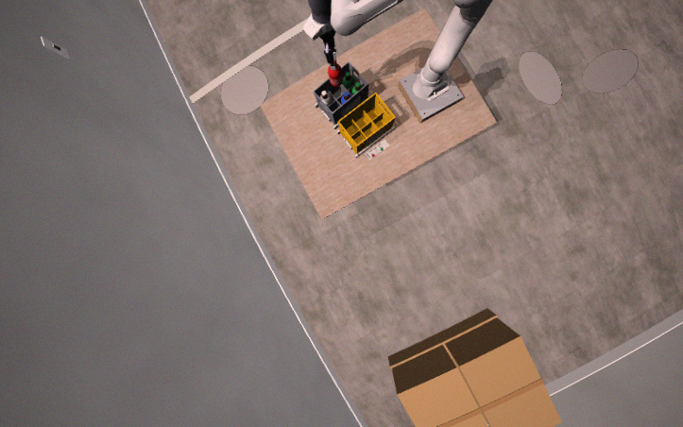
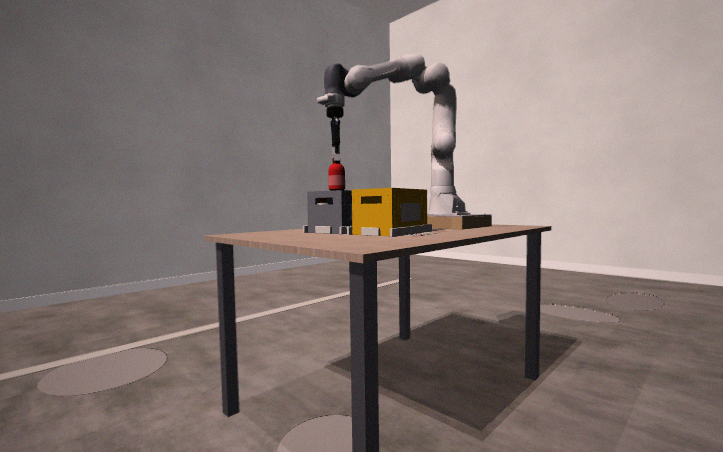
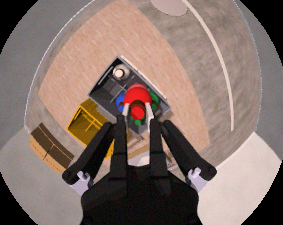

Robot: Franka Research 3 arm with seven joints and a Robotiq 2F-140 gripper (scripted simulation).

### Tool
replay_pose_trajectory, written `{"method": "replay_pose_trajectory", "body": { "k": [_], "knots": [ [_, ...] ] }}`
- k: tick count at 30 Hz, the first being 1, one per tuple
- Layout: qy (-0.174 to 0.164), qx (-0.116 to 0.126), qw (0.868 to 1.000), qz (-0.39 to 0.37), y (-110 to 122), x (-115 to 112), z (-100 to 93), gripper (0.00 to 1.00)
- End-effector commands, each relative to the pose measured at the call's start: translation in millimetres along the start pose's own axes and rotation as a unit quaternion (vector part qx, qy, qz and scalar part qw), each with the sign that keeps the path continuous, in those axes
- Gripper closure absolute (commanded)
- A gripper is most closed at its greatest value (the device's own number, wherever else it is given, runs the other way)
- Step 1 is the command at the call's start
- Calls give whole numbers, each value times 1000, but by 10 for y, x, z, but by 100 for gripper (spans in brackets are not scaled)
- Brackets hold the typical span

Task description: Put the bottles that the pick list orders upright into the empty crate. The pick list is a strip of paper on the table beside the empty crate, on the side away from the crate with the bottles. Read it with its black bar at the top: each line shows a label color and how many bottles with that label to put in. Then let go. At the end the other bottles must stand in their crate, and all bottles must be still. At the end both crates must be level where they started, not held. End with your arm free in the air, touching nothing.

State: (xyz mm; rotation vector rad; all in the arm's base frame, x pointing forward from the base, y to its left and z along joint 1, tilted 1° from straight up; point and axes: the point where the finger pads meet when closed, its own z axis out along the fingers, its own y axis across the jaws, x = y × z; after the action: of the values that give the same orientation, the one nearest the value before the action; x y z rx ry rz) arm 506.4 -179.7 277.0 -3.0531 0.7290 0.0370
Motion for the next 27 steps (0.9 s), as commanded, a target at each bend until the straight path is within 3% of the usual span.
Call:
{"method": "replay_pose_trajectory", "body": {
  "k": [1,27],
  "knots": [
    [6,0,1000,-1,-27,-26,-60,100],
    [6,0,1000,-1,-227,-417,-55,100]
  ]
}}
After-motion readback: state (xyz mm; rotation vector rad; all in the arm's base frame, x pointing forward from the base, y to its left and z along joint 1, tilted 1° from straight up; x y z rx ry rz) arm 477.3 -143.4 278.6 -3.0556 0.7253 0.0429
